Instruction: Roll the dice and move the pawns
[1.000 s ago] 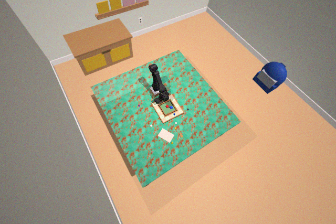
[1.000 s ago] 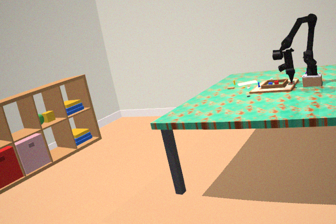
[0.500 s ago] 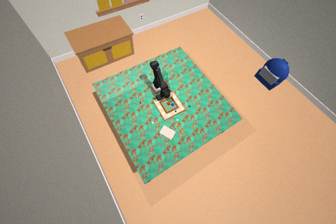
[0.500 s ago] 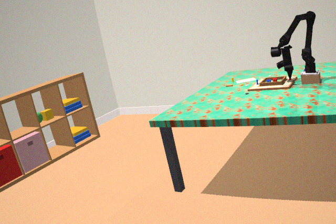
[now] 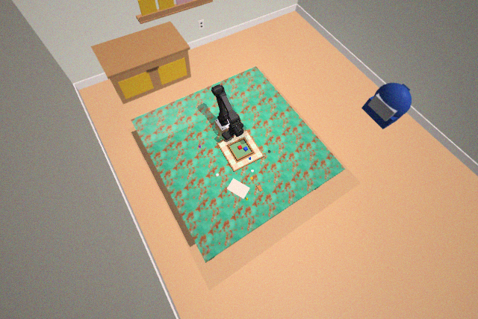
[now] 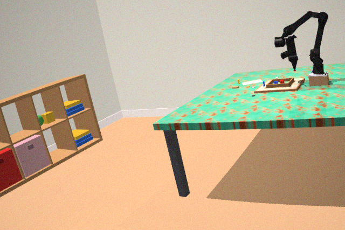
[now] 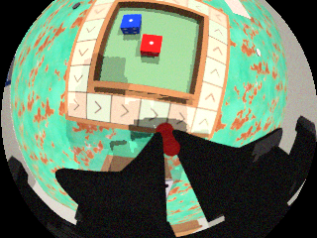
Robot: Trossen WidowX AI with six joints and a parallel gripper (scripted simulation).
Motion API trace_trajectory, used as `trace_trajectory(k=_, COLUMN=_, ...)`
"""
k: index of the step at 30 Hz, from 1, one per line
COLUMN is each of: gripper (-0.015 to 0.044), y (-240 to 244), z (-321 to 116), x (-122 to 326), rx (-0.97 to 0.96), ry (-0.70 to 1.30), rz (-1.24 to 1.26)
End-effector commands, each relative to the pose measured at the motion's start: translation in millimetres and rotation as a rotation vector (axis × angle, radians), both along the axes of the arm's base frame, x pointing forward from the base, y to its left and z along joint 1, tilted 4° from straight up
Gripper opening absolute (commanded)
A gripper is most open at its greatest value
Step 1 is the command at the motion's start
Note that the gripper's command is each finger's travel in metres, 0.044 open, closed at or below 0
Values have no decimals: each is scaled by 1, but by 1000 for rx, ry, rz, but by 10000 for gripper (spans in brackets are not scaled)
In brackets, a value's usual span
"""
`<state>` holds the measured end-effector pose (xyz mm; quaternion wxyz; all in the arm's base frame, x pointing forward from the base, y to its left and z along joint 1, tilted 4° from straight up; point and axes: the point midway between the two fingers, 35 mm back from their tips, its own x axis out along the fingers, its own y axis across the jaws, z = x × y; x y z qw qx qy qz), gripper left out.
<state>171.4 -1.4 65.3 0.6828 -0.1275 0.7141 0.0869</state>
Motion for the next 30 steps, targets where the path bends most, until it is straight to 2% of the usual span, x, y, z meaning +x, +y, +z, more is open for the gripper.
trace_trajectory(k=1, gripper=0, y=1, z=22, x=-2, rx=5, ry=-1, rz=-5)
trace_trajectory(k=6, gripper=0, y=2, z=47, x=-7, rx=5, ry=-1, rz=-5)
trace_trajectory(k=10, gripper=0, y=1, z=50, x=-7, rx=5, ry=-1, rz=-5)
trace_trajectory(k=25, gripper=0, y=-41, z=-17, x=-5, rx=1, ry=-1, rz=-5)
trace_trajectory(k=30, gripper=0, y=-45, z=-24, x=-7, rx=0, ry=-1, rz=-5)
